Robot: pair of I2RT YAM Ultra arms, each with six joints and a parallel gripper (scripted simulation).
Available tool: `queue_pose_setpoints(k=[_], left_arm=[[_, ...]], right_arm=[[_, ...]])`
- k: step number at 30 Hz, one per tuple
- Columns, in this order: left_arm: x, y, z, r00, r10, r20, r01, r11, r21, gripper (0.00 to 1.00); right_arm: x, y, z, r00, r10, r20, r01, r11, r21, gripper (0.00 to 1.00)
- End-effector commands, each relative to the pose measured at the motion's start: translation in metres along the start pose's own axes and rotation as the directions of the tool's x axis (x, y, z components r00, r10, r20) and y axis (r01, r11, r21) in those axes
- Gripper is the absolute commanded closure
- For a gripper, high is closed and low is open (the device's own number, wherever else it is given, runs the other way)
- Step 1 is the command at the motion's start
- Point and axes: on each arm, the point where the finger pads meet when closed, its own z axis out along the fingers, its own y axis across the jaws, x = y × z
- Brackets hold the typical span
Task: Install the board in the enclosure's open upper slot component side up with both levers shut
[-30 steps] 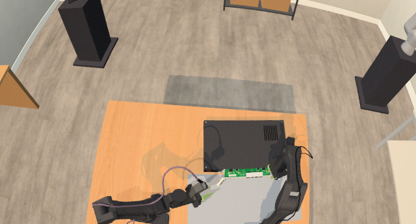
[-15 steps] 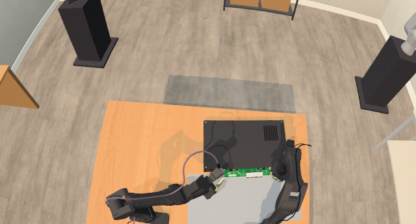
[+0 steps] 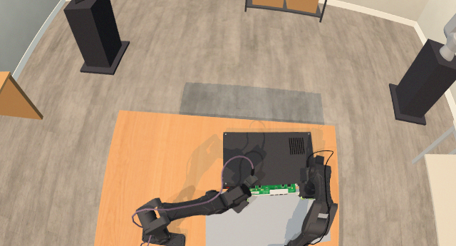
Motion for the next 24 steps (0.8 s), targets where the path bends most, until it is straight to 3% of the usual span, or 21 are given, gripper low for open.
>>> queue_pose_setpoints(k=[1,5,11,17,19,24], left_arm=[[0.008,0.005,0.003,0.993,-0.043,-0.111,0.041,0.999,-0.022,0.68],[0.013,0.006,0.008,0.982,-0.067,-0.177,0.061,0.997,-0.035,0.68],[0.018,0.006,0.021,0.944,-0.122,-0.307,0.105,0.992,-0.069,0.68],[0.027,0.007,0.028,0.893,-0.171,-0.416,0.139,0.985,-0.105,0.68],[0.027,0.007,0.028,0.893,-0.171,-0.416,0.139,0.985,-0.105,0.68],[0.036,0.007,0.032,0.836,-0.212,-0.506,0.163,0.977,-0.141,0.68]], right_arm=[[-0.004,-0.008,-0.009,0.980,-0.188,0.066,0.187,0.982,0.024,0.68],[-0.004,-0.011,-0.008,0.947,-0.314,0.067,0.312,0.949,0.043,0.68],[-0.006,-0.012,-0.007,0.826,-0.558,0.077,0.554,0.829,0.069,0.68],[-0.011,-0.010,-0.006,0.666,-0.740,0.098,0.733,0.673,0.099,0.68],[-0.011,-0.010,-0.006,0.666,-0.740,0.098,0.733,0.673,0.099,0.68],[-0.016,-0.008,-0.006,0.479,-0.871,0.113,0.860,0.491,0.140,0.68]])
